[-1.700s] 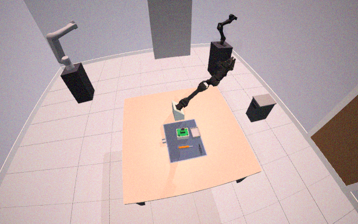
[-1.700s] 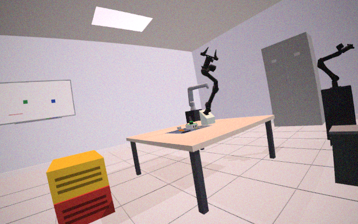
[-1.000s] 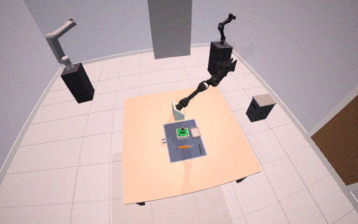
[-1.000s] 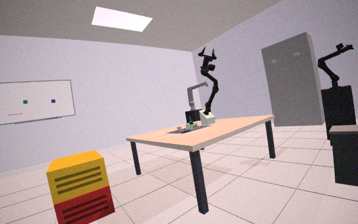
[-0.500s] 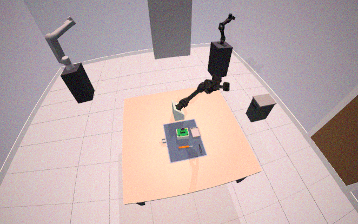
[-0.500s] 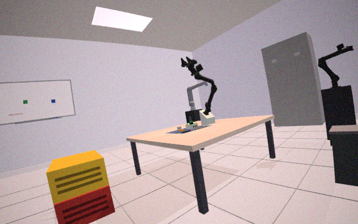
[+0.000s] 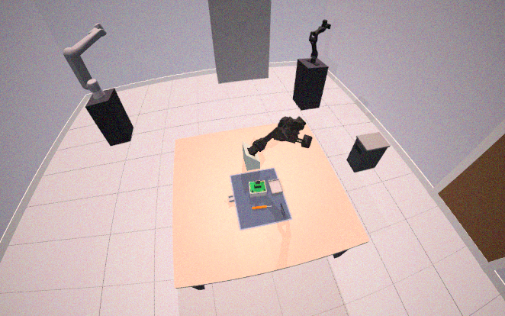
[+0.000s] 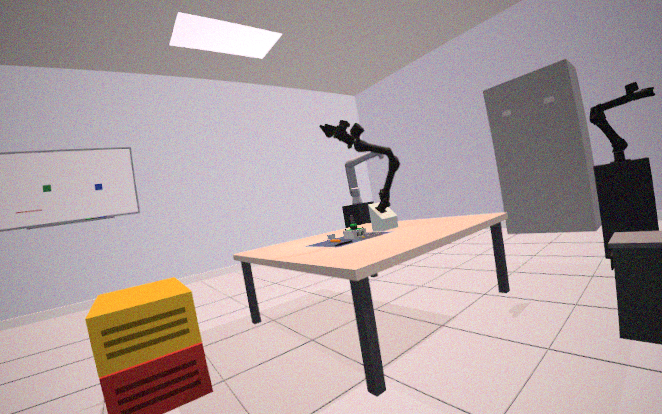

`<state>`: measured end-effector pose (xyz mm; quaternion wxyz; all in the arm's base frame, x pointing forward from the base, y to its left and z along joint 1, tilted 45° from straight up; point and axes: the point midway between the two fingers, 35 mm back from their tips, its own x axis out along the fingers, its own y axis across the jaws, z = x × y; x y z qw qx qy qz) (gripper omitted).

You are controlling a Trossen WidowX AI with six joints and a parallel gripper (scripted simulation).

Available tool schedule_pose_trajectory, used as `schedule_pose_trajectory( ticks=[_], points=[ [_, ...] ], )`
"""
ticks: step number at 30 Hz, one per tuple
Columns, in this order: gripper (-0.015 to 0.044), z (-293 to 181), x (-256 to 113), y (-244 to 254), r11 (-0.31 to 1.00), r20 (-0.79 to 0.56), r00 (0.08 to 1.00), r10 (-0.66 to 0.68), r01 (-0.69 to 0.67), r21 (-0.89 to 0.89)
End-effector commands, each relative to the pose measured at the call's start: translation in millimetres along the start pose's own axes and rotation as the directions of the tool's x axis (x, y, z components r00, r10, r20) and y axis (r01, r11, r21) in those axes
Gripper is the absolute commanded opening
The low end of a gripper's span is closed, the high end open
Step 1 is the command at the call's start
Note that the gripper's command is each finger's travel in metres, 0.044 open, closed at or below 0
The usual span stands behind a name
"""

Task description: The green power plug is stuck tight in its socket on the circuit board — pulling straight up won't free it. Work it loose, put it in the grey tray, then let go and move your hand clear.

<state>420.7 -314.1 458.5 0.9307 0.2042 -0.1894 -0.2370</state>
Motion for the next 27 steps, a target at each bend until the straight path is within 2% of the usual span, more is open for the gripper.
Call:
schedule_pose_trajectory(
  ticks=[1,4,7,10,14,20,27],
  points=[
    [0.043,19.6,-2.8,10.2,1.0,0.051,0.998,0.02,-0.021,0.012],
    [0.043,16.9,-2.6,9.0,1.0,0.042,0.999,0.017,-0.017,0.008],
    [0.043,-2.5,-2.0,-0.1,1.0,-0.025,1.0,-0.005,0.004,-0.019],
    [0.043,-44.3,-4.5,-18.8,0.996,-0.167,0.985,-0.049,0.036,-0.08],
    [0.043,-107.3,-18.8,-45.7,0.985,-0.379,0.919,-0.108,0.048,-0.164],
    [0.043,-196.0,-63.4,-79.7,0.969,-0.666,0.727,-0.166,-0.003,-0.245],
    [0.043,-281.0,-146.8,-104.3,0.968,-0.908,0.387,-0.163,-0.115,-0.223]
  ],
)
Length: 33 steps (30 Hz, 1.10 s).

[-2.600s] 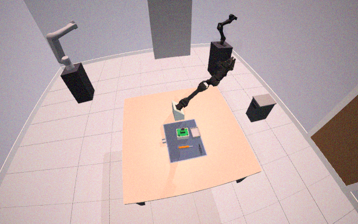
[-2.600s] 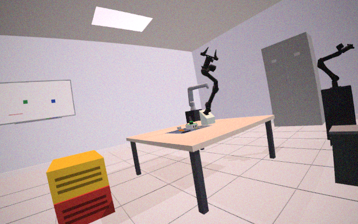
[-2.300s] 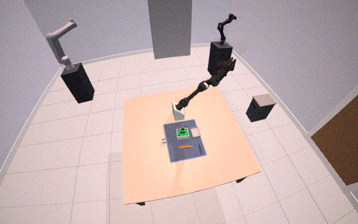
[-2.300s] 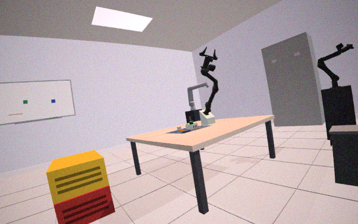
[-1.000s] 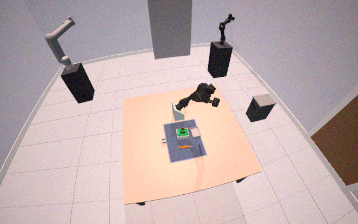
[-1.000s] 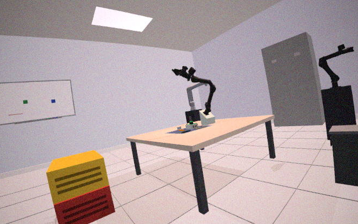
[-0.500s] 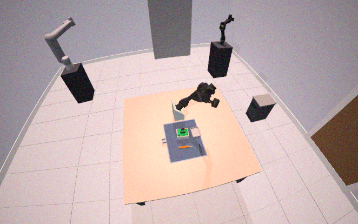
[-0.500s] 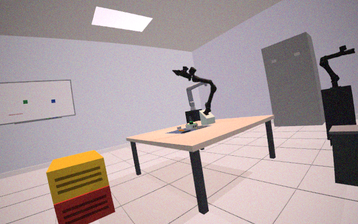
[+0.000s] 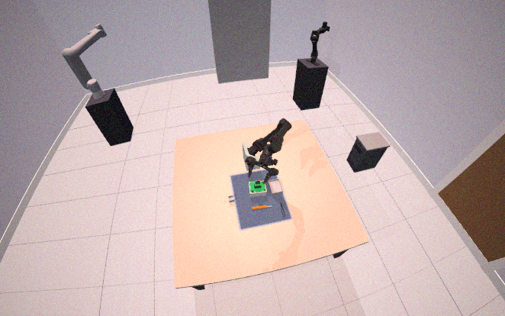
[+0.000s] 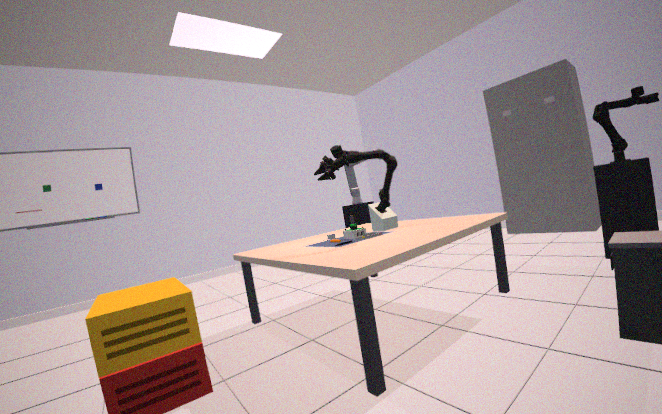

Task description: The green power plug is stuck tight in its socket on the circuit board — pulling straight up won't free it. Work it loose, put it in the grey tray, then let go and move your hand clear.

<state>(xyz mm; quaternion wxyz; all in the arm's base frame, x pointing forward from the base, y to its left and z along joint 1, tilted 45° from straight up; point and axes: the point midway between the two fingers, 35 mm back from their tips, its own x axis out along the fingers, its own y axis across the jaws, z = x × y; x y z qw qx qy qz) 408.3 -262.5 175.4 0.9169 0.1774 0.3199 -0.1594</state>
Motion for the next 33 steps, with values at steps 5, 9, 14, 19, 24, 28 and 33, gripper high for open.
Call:
schedule_pose_trajectory(
  ticks=[5,9,14,19,24,28,33],
  points=[
    [0.043,-134.3,3.4,14.5,0.985,-0.437,0.888,0.145,-0.171,-0.02],
    [0.043,-198.5,-17.0,29.9,0.956,-0.622,0.741,0.253,-0.292,0.042],
    [0.043,-233.7,-36.8,42.1,0.924,-0.709,0.623,0.331,-0.365,0.111],
    [0.043,-202.5,-19.7,31.5,0.952,-0.636,0.726,0.263,-0.303,0.048],
    [0.043,-203.1,-20.0,31.8,0.951,-0.638,0.724,0.264,-0.304,0.049],
    [0.043,-230.9,-35.8,43.3,0.925,-0.706,0.627,0.33,-0.364,0.108],
    [0.043,-278.5,-79.0,70.4,0.842,-0.789,0.388,0.476,-0.461,0.281]
  ],
)
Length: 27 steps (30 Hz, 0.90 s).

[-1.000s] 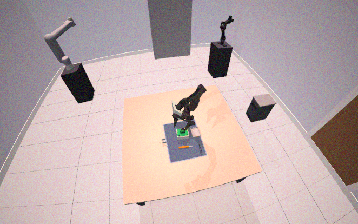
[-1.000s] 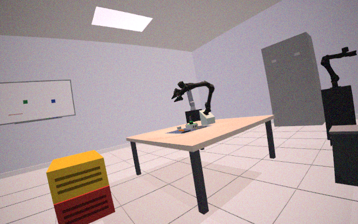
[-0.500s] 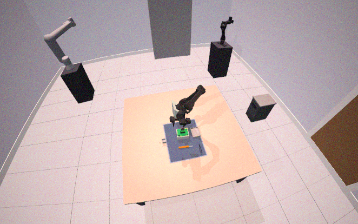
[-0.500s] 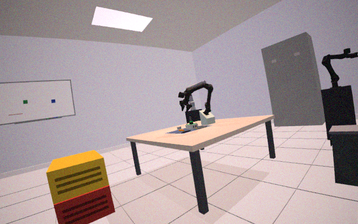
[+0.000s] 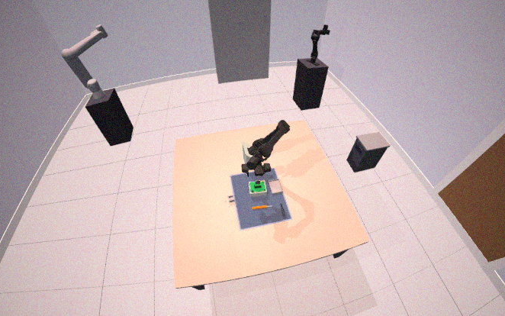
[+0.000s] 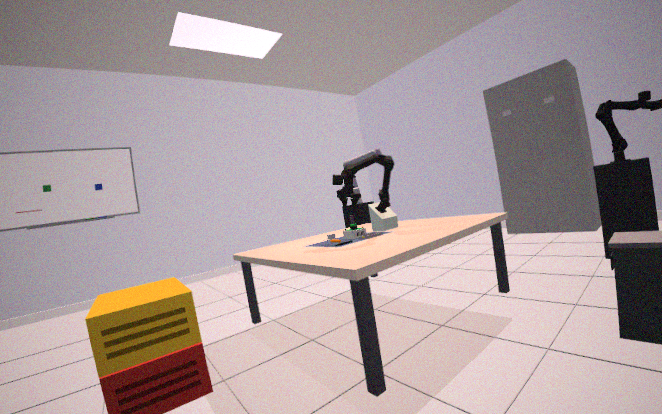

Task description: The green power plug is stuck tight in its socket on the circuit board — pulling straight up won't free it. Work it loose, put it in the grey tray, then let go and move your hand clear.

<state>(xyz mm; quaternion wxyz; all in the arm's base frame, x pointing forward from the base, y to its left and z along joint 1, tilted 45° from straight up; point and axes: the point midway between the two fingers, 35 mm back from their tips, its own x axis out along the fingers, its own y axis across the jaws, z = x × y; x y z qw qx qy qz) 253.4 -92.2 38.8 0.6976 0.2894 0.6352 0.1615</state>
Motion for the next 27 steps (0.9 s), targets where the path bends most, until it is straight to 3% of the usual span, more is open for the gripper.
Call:
schedule_pose_trajectory(
  ticks=[1,7,12,27],
  points=[
    [0.043,-29.6,13.0,17.5,0.993,-0.099,0.988,0.117,-0.116,0.023],
    [0.043,-29.7,15.4,17.8,0.993,-0.099,0.988,0.117,-0.116,0.023],
    [0.043,-32.6,42.7,21.3,0.993,-0.099,0.988,0.118,-0.117,0.023],
    [0.043,2.4,46.0,21.3,0.993,-0.097,0.988,0.119,-0.117,0.021]
  ],
)
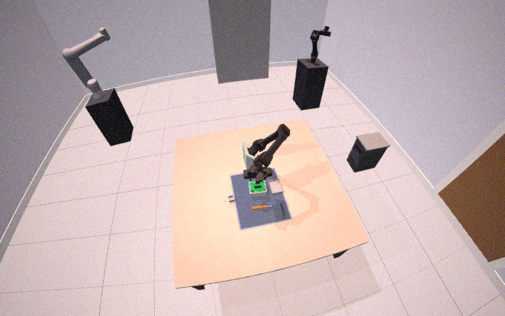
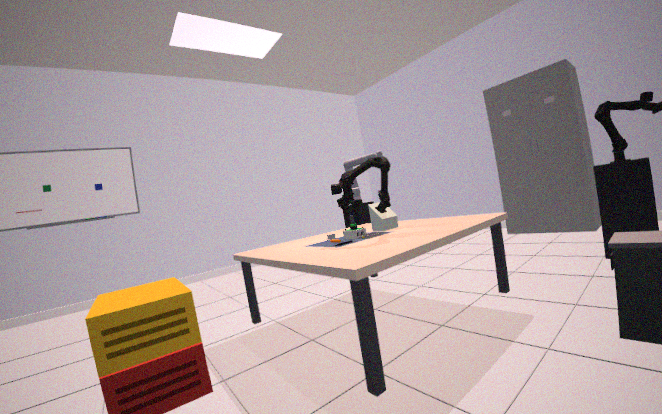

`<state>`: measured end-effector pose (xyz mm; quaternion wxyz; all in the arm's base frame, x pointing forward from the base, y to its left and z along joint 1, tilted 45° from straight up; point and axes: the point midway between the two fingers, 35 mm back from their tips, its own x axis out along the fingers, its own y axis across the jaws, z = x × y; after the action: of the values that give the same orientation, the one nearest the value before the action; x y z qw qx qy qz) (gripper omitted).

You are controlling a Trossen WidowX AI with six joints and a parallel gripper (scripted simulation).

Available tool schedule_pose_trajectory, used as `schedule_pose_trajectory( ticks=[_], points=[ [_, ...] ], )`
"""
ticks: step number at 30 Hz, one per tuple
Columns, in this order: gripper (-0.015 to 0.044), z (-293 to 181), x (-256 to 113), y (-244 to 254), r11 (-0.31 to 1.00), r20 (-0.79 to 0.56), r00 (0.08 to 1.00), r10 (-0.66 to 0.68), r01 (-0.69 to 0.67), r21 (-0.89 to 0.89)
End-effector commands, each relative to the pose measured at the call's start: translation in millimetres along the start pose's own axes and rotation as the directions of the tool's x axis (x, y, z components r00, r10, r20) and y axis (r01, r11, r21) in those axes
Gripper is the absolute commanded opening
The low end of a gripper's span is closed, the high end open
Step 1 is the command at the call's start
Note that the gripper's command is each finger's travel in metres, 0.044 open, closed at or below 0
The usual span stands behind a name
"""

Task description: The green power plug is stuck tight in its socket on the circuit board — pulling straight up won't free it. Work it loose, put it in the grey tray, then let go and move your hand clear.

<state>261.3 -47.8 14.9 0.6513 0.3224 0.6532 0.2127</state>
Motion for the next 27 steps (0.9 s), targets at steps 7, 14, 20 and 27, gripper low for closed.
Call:
schedule_pose_trajectory(
  ticks=[7,14,20,27],
  points=[
    [0.043,1.4,0.4,-0.2,1.0,-0.001,1.0,0.0,0.0,0.001],
    [0.043,4.9,12.0,0.7,1.0,0.005,1.0,0.001,-0.001,0.001],
    [0.043,5.0,22.1,0.8,1.0,0.005,1.0,0.001,-0.001,0.001],
    [0.043,5.0,29.4,0.8,1.0,0.005,1.0,0.002,-0.002,0.001]
  ],
)
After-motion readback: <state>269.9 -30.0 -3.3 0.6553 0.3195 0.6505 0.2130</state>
